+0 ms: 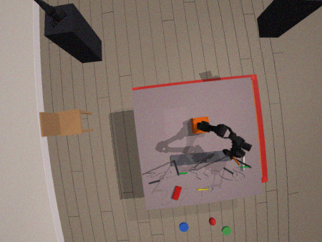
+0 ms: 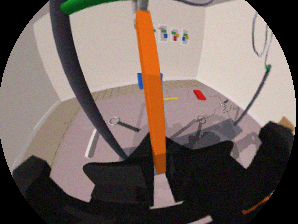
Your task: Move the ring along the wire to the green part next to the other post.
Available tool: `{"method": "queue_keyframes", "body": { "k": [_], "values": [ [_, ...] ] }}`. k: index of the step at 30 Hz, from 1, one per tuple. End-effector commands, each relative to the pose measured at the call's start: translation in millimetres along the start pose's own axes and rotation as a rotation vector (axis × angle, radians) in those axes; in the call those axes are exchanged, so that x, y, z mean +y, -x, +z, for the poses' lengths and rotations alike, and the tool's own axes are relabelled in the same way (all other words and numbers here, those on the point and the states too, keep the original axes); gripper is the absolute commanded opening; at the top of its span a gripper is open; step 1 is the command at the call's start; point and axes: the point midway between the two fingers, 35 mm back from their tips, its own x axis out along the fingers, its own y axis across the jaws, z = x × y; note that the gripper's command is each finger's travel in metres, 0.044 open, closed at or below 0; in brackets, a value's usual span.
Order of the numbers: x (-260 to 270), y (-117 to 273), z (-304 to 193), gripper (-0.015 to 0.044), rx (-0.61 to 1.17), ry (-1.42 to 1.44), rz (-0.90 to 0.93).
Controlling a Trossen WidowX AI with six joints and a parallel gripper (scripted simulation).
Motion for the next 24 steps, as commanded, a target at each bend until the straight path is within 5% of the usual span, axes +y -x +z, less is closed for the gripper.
{"method": "queue_keyframes", "body": {
  "k": [1, 24],
  "values": [
    [3.9, 0.8, 2.5, -0.0150, -0.006, -0.009, -0.002],
    [12.1, -6.3, -14.2, -0.0150, -0.007, -0.009, -0.002]
  ]
}}
